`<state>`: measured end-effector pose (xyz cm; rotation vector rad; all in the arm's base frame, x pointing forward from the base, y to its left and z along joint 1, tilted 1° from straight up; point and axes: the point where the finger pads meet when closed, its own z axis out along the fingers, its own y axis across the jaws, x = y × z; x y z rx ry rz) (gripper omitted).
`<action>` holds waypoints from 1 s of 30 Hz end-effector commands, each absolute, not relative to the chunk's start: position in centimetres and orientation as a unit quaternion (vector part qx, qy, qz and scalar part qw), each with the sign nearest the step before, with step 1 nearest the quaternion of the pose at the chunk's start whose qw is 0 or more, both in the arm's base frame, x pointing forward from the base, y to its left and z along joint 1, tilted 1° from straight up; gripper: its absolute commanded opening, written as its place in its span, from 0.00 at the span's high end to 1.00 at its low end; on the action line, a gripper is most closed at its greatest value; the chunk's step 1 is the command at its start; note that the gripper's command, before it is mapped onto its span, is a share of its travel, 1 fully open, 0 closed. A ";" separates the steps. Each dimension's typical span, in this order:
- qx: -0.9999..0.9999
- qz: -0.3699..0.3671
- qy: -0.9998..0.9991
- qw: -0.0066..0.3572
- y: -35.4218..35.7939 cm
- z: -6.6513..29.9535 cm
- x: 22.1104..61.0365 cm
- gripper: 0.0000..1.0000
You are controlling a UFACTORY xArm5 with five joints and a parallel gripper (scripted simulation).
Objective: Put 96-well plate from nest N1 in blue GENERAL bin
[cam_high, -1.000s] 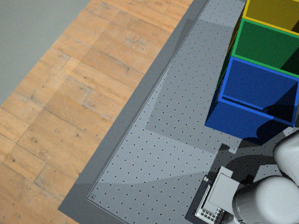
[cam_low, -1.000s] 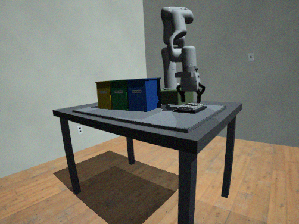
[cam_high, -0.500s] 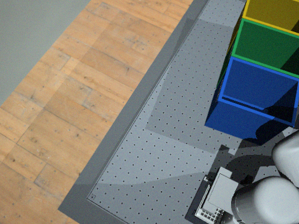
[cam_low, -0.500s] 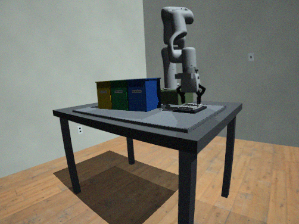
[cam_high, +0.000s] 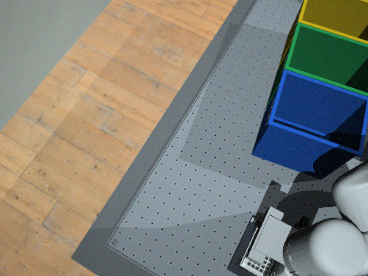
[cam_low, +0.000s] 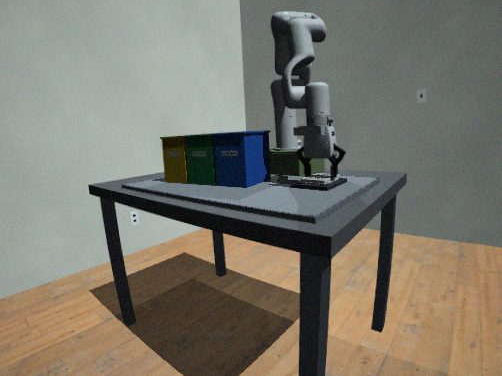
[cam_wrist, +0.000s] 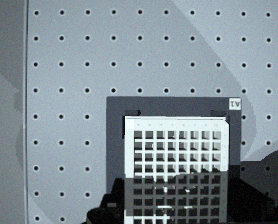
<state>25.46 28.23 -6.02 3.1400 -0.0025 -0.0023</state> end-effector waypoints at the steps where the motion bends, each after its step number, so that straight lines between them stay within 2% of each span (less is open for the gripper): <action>1: 1.000 0.000 -0.001 0.000 28.3 -6.1 25.6 0.00; 23: 1.000 0.000 -0.001 0.000 28.3 -6.4 25.6 0.00; 24: 1.000 0.000 -0.001 0.000 28.3 -6.3 25.6 1.00; 30: 1.000 0.000 -0.001 0.000 28.3 -6.3 25.6 1.00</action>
